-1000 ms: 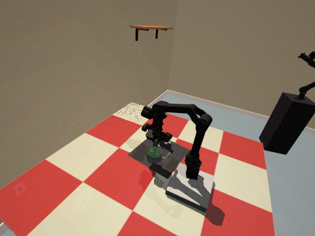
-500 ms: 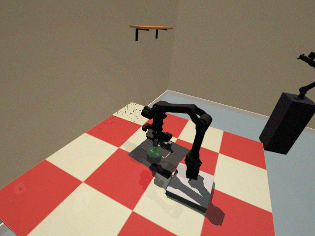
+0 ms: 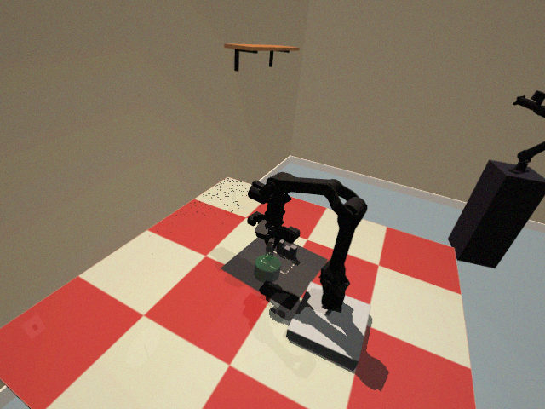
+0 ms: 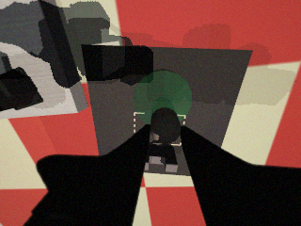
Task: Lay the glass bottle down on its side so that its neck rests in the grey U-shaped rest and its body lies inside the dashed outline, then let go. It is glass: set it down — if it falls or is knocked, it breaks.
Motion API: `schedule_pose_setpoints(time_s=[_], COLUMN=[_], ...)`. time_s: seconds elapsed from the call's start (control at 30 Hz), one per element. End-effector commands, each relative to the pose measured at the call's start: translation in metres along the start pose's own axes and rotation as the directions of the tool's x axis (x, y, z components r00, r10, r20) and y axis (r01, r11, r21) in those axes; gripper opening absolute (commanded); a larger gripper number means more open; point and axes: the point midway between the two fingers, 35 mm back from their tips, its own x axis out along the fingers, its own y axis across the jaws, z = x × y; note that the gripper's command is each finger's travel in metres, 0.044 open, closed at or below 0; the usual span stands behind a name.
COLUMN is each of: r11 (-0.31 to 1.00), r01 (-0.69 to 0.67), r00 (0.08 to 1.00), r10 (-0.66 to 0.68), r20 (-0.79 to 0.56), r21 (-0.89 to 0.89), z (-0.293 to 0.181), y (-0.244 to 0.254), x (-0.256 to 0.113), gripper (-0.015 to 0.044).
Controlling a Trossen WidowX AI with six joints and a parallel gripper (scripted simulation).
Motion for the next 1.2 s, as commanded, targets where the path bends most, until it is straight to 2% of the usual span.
schedule_pose_setpoints(time_s=[0.0, 1.17], r11=[1.000, 0.999], r01=[0.001, -0.009], r00=[1.000, 0.997], r10=[-0.001, 0.011], r20=[-0.013, 0.076], r21=[0.005, -0.031], z=[-0.009, -0.034], y=[0.000, 0.000], x=[-0.003, -0.006], gripper=[0.0121, 0.0121])
